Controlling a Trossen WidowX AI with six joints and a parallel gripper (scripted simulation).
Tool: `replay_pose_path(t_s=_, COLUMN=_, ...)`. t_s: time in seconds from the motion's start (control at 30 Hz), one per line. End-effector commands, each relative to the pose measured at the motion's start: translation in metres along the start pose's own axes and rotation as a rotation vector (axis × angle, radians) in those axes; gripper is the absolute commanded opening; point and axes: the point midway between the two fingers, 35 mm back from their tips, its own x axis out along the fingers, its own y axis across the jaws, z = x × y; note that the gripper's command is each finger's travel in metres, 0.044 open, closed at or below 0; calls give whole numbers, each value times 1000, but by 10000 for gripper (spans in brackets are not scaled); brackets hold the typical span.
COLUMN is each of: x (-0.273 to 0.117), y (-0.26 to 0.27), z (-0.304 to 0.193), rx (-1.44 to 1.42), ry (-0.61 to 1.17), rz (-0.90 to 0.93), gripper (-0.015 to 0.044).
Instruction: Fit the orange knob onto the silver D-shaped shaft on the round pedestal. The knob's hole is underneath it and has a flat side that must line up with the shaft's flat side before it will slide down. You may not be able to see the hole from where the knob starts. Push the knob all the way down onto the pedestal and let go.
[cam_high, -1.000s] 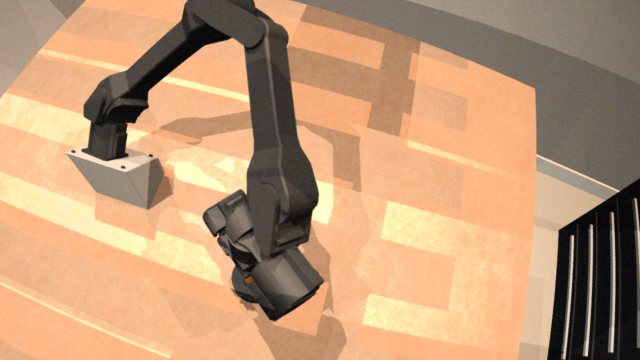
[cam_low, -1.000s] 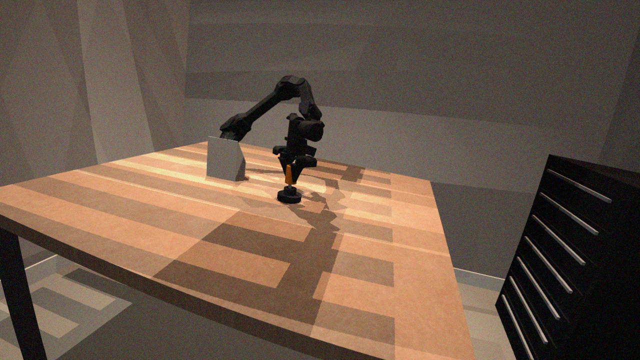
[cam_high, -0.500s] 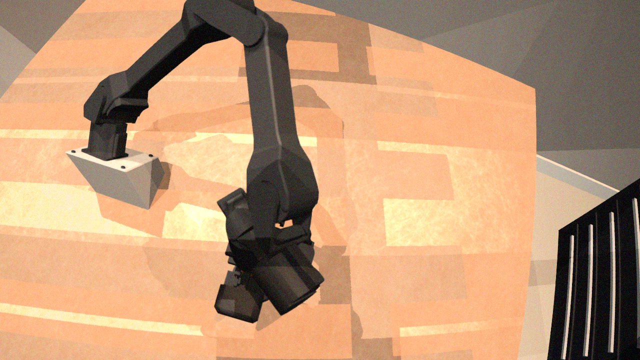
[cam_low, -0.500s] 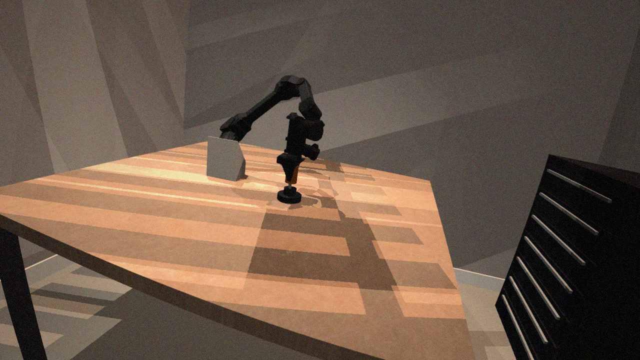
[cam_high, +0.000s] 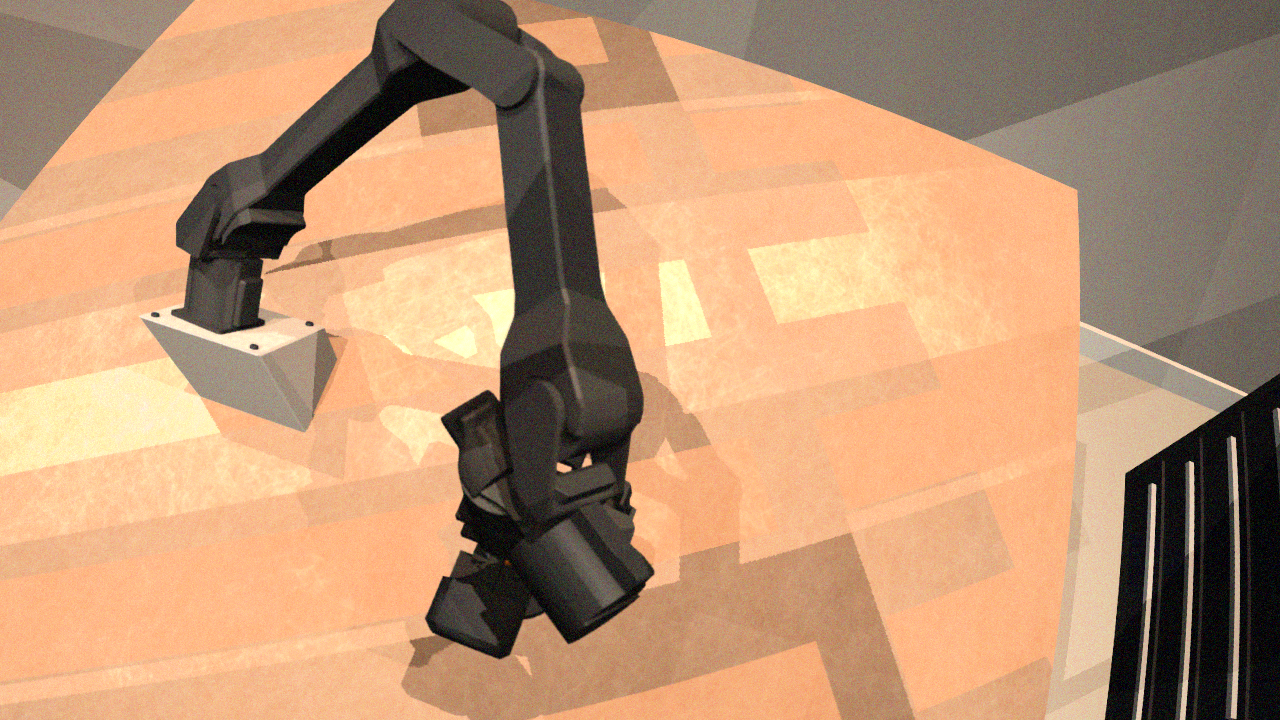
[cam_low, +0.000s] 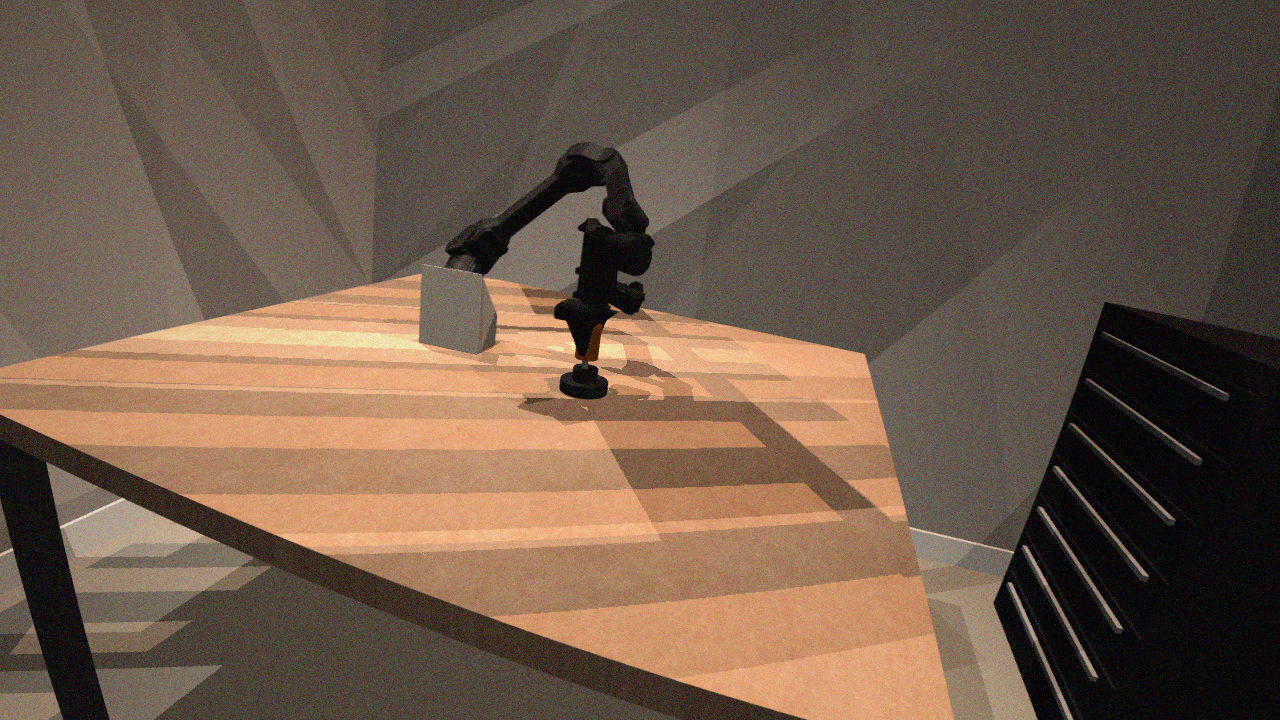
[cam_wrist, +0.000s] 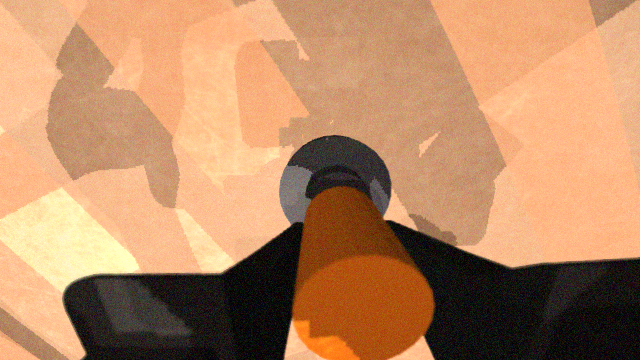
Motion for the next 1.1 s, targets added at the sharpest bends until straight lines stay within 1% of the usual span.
replay_pose_path(t_s=0.0, x=0, y=-1, z=1, rx=4, ry=-3, rz=-1, gripper=0)
replay_pose_path(t_s=0.4, x=-5, y=0, z=4, rx=13, ry=-3, rz=-1, gripper=0)
replay_pose_path(t_s=0.63, x=-4, y=0, z=3, rx=213, ry=-4, rz=-1, gripper=0)
replay_pose_path(t_s=1.07, x=0, y=0, z=2, rx=213, ry=-3, rz=-1, gripper=0)
